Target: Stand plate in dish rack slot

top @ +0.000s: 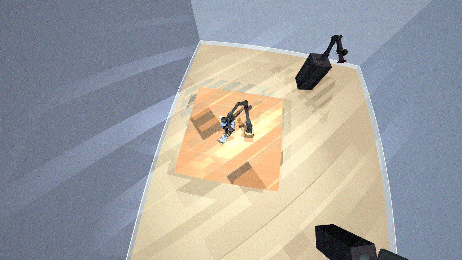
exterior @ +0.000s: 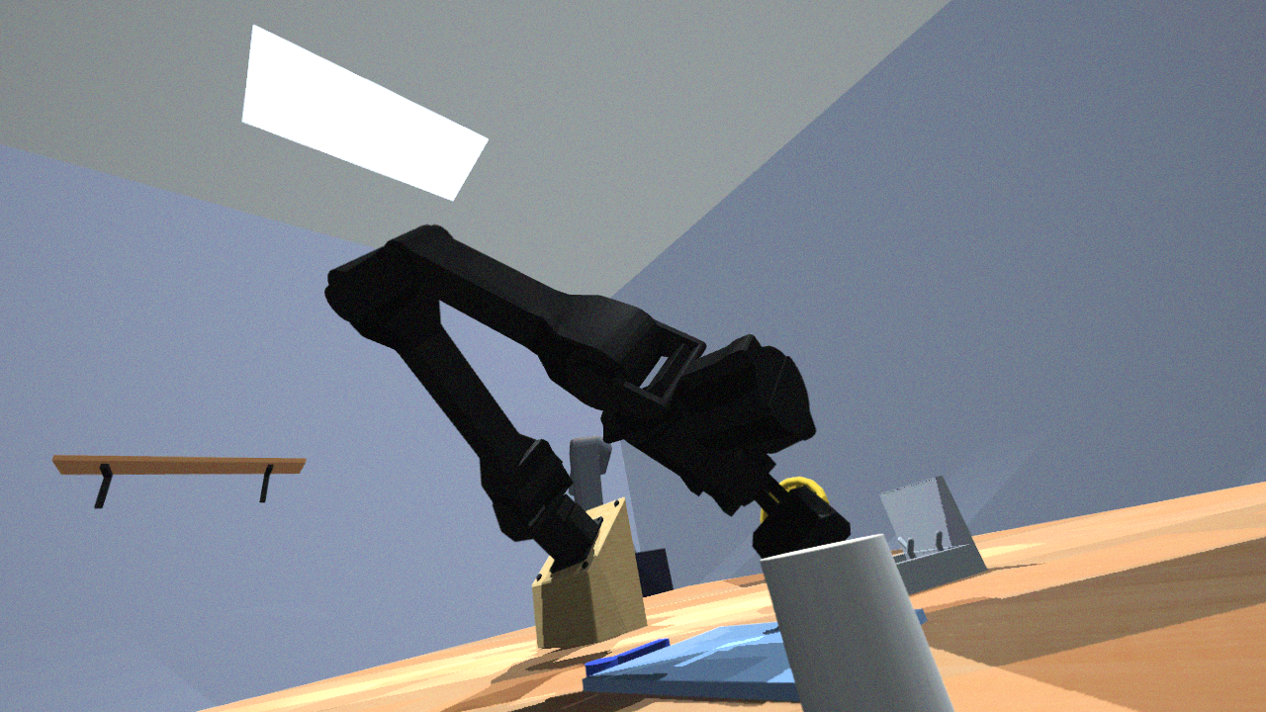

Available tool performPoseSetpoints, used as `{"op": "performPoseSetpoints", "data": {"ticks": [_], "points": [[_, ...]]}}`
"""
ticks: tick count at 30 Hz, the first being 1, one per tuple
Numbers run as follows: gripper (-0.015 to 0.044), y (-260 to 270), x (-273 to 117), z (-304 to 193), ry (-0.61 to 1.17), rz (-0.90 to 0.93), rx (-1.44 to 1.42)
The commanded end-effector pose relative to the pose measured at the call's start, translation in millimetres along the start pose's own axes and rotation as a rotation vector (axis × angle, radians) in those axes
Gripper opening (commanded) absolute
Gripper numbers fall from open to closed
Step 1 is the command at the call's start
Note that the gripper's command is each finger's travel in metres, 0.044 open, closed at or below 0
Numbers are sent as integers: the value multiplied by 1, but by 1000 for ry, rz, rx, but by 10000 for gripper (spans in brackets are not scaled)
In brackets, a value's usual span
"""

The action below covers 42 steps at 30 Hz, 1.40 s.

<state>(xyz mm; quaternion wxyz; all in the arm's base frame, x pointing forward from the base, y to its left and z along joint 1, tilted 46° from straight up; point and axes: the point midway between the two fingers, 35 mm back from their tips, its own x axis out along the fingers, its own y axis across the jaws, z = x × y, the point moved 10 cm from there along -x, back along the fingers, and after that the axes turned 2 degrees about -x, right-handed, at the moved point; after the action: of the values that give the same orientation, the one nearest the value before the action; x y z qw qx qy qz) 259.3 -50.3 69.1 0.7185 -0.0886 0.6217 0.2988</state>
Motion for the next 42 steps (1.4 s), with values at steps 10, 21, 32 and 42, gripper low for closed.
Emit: {"op": "performPoseSetpoints", "data": {"ticks": [10,21,32,42], "points": [[0,-12,-4,-25,-226,-27,-285],[0,-20,-7,-47,-396,-128,-536],[0,-24,-11,-68,-524,-282,-777],[0,-24,-11,-68,-526,-285,-780]]}}
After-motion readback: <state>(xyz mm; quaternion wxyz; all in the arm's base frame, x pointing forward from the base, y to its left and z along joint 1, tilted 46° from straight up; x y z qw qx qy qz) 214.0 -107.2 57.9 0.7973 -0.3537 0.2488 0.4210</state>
